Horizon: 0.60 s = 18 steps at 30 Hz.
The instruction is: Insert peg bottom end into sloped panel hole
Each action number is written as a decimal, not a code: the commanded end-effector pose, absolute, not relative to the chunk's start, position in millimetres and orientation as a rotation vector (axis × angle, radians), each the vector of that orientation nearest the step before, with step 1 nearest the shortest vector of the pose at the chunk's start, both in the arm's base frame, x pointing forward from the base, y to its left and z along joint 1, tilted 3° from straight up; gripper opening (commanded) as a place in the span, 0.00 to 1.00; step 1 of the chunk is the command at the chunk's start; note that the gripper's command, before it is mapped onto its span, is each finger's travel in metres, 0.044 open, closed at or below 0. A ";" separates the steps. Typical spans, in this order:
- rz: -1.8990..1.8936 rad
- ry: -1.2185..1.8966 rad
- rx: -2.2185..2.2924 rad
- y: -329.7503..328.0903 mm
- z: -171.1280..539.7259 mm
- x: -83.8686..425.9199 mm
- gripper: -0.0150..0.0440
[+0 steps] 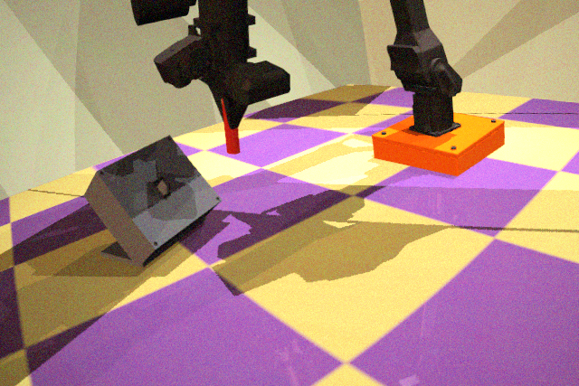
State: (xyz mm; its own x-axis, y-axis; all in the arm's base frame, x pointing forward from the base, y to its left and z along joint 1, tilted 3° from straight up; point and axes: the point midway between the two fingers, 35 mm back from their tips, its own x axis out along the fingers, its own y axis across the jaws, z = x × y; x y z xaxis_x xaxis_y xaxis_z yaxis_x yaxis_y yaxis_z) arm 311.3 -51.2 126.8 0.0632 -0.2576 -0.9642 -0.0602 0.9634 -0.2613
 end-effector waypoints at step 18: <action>-0.011 1.505 -0.553 -38.8 127.4 319.5 0.25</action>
State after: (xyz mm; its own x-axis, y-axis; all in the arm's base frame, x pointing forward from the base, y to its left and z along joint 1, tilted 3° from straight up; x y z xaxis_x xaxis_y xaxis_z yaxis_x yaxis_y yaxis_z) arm 318.0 -39.9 127.8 0.0872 -0.3279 -0.9407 -0.2963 0.8930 -0.3388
